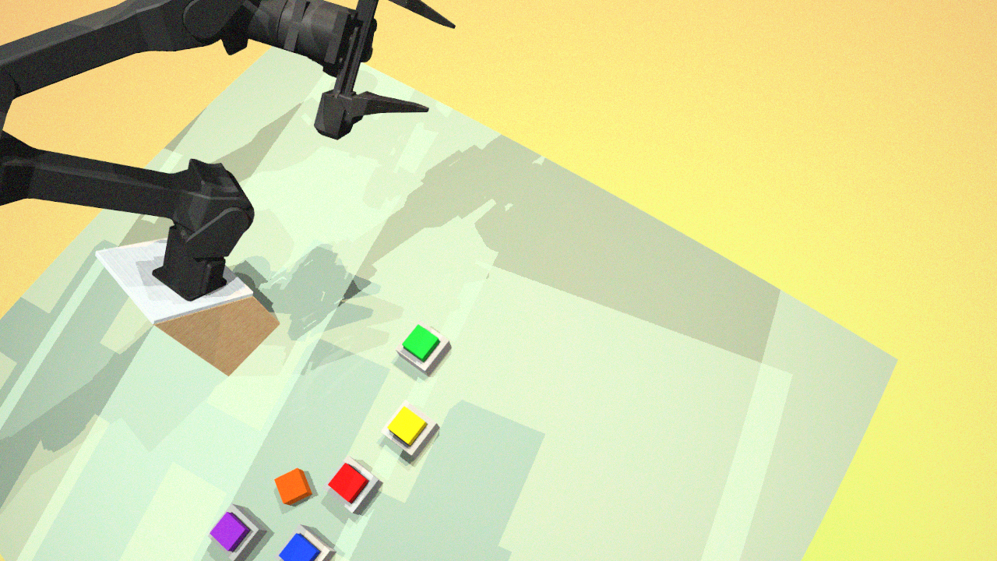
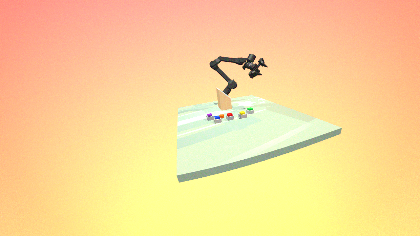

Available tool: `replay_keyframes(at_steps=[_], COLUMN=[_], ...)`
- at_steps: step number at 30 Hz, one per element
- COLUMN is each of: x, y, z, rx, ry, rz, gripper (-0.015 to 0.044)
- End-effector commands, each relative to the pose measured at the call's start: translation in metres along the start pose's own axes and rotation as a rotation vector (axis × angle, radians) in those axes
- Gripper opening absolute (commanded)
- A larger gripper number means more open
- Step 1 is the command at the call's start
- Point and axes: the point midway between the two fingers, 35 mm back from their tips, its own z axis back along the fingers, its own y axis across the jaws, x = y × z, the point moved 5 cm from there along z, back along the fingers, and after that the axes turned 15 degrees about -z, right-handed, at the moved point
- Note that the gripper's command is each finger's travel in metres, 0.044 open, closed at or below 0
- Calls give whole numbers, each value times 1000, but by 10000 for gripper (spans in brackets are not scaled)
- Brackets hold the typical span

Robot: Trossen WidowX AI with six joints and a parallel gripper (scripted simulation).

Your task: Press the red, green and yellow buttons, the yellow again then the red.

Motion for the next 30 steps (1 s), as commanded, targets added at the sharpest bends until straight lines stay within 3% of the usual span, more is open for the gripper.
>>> replay_keyframes(at_steps=[1,8,15,23,30], x=[1,13,-13,-83,-159], y=[0,28,75,137,192], z=[-1,-51,-106,-142,-138], rx=[6,262,598,944,1136], ry=[2,110,303,602,897], rz=[2,27,-121,-521,-1052], gripper=[400,400,400,400,400])
